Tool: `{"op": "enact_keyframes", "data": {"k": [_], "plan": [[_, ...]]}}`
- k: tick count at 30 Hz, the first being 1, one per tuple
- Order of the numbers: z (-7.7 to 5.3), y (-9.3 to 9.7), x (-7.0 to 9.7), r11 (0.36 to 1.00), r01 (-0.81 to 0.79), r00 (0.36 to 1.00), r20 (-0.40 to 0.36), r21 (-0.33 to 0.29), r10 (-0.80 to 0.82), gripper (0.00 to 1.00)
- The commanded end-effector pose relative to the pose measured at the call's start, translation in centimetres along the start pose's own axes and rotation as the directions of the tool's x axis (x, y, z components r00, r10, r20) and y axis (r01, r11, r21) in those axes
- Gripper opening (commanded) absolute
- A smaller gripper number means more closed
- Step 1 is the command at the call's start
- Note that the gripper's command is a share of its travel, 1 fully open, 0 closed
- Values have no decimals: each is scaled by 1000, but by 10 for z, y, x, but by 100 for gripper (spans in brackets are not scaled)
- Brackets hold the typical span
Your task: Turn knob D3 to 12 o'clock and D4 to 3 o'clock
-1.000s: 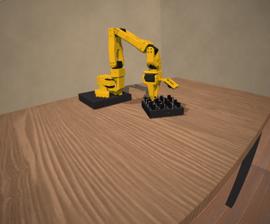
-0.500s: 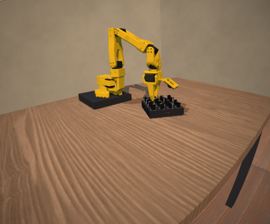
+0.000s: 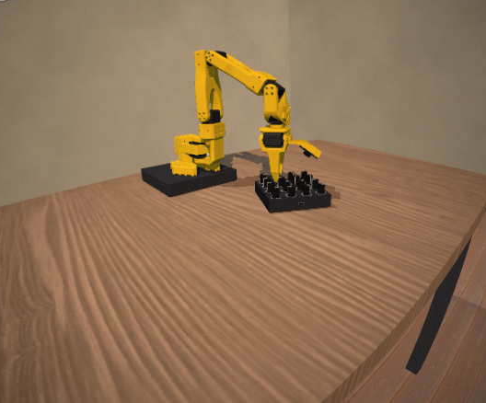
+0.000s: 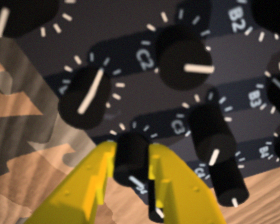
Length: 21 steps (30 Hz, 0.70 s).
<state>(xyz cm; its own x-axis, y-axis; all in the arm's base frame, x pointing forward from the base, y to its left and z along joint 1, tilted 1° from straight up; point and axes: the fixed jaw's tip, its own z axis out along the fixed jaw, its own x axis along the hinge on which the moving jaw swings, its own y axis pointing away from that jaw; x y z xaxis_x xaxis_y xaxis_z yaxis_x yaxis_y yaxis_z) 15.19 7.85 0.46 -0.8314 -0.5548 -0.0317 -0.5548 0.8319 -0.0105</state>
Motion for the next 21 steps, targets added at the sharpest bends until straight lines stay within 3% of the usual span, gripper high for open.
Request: {"op": "enact_keyframes", "data": {"k": [1, 21], "plan": [[3, 3, 4, 998, 65, 998, -19, -10, -66, 1], [3, 2, 5, 929, 370, 929, -15, -15, -371, 1]]}}
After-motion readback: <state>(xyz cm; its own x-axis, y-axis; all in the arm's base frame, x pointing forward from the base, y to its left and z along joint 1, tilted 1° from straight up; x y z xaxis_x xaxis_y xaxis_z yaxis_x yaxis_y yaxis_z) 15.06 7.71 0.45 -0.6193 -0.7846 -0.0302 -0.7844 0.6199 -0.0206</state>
